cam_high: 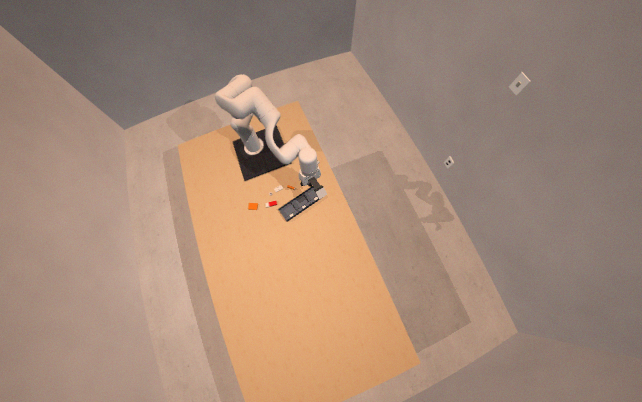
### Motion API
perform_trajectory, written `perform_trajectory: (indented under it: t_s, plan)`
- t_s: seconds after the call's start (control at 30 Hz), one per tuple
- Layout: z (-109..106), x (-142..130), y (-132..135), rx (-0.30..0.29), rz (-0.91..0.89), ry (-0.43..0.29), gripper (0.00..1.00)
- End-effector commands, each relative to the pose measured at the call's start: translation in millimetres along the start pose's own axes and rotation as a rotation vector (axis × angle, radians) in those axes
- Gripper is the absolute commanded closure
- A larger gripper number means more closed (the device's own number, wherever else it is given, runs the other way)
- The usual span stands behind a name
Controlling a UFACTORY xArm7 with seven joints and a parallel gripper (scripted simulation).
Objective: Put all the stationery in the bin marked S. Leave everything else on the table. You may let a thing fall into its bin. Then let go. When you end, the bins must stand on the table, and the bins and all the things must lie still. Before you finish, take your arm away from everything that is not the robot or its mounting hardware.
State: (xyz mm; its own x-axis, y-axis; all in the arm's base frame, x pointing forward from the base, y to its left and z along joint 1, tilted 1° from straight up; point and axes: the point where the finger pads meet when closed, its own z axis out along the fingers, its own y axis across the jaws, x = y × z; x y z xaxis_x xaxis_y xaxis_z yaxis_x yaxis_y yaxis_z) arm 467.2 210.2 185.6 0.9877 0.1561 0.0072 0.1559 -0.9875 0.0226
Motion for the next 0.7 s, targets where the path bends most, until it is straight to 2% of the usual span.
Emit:
perform_trajectory:
  t_s: [0.0,0.37,0.4,0.57,0.63,0.67]
  plan:
    - [-19.5,-0.9,-1.1,-0.002,-0.001,-0.004,0.93]
    - [-19.5,-0.9,-1.1,-0.002,-0.001,-0.004,0.93]
    - [-15.8,-3.7,5.8,-0.002,0.049,-0.004,0.62]
    - [3.1,-17.8,40.3,-0.002,0.209,-0.005,0.62]
    - [3.1,-17.8,40.3,-0.002,0.209,-0.005,0.62]
    - [6.8,-20.7,47.2,-0.002,0.287,-0.007,0.62]
